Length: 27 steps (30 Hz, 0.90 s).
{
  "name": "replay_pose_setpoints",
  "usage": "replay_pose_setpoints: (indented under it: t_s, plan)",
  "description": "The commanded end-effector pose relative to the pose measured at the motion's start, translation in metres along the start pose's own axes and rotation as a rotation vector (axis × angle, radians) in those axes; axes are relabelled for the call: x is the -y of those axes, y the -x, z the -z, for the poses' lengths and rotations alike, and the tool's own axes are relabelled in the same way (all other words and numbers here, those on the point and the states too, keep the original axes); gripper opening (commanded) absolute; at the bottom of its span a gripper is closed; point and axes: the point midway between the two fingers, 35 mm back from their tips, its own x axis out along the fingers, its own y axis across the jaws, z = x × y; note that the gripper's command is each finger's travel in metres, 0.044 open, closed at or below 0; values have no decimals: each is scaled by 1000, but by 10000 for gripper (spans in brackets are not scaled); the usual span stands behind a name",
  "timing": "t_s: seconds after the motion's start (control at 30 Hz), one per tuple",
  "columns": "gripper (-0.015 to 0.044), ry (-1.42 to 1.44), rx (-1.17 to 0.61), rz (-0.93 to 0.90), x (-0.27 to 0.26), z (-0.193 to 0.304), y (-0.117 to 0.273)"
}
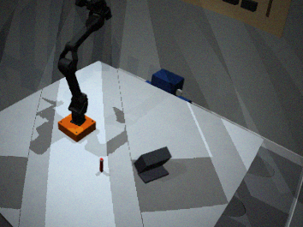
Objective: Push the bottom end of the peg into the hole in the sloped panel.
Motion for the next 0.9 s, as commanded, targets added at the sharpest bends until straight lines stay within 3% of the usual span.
replay_pose_setpoints:
  t_s: [0.0,0.87]
  plan:
    - [440,-8,44,56,12,-1,8]
    - [440,-65,325,532,130,-32,107]
